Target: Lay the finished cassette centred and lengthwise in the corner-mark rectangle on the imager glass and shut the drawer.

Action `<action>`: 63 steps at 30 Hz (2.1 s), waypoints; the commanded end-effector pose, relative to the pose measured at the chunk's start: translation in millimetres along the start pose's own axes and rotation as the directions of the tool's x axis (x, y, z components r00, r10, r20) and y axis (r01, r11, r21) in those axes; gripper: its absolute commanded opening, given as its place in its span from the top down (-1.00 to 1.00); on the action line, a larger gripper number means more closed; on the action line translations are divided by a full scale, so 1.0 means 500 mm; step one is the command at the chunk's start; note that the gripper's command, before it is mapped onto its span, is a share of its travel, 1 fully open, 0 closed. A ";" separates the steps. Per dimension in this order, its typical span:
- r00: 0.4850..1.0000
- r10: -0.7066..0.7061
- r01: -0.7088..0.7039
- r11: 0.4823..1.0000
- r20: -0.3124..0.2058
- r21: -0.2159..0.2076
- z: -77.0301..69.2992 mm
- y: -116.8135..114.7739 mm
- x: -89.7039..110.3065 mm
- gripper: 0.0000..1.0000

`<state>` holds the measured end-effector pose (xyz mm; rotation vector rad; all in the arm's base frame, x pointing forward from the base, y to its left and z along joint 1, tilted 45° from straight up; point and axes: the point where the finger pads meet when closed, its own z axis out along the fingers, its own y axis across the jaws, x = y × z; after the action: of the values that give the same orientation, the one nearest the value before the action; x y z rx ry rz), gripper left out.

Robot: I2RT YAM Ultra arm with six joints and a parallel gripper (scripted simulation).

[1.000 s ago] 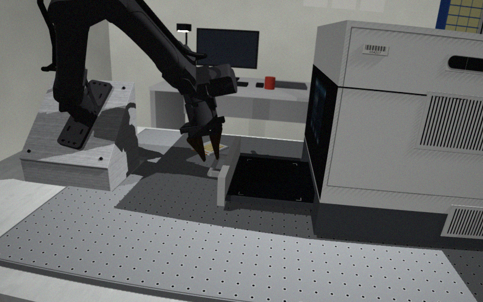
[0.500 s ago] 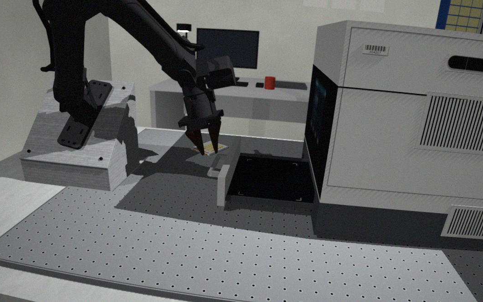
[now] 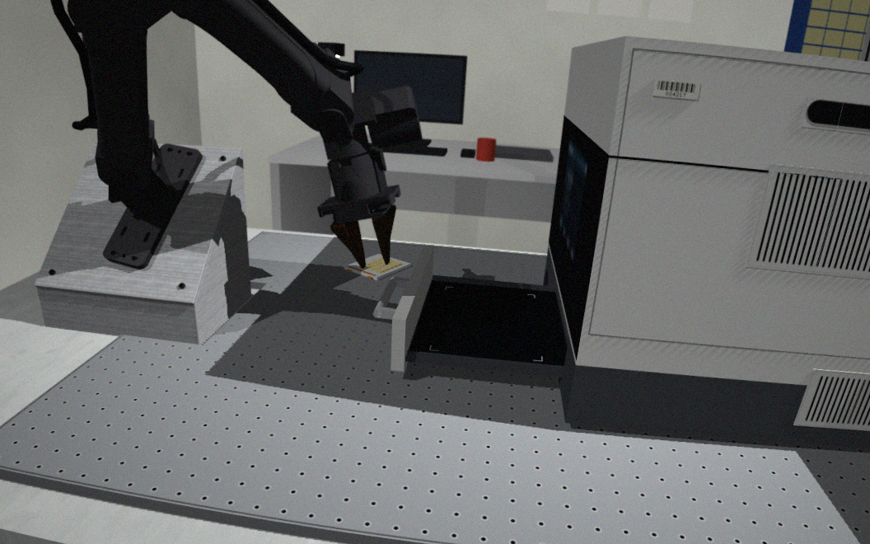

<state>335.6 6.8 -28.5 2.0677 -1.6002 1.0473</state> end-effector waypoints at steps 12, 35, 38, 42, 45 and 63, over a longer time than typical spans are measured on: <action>1.000 0.026 -0.026 0.999 0.012 0.041 -0.047 -0.030 0.002 0.30; 1.000 0.026 -0.026 0.999 0.012 0.041 -0.047 -0.030 0.002 0.30; 1.000 0.026 -0.026 0.999 0.012 0.041 -0.047 -0.030 0.002 0.30; 1.000 0.026 -0.026 0.999 0.012 0.041 -0.047 -0.030 0.002 0.30; 1.000 0.026 -0.026 0.999 0.012 0.041 -0.047 -0.030 0.002 0.30; 0.895 0.440 -0.443 0.896 -0.065 -0.026 -0.049 0.086 -0.023 0.30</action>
<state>281.8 7.6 -32.1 1.8060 -1.9478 1.1308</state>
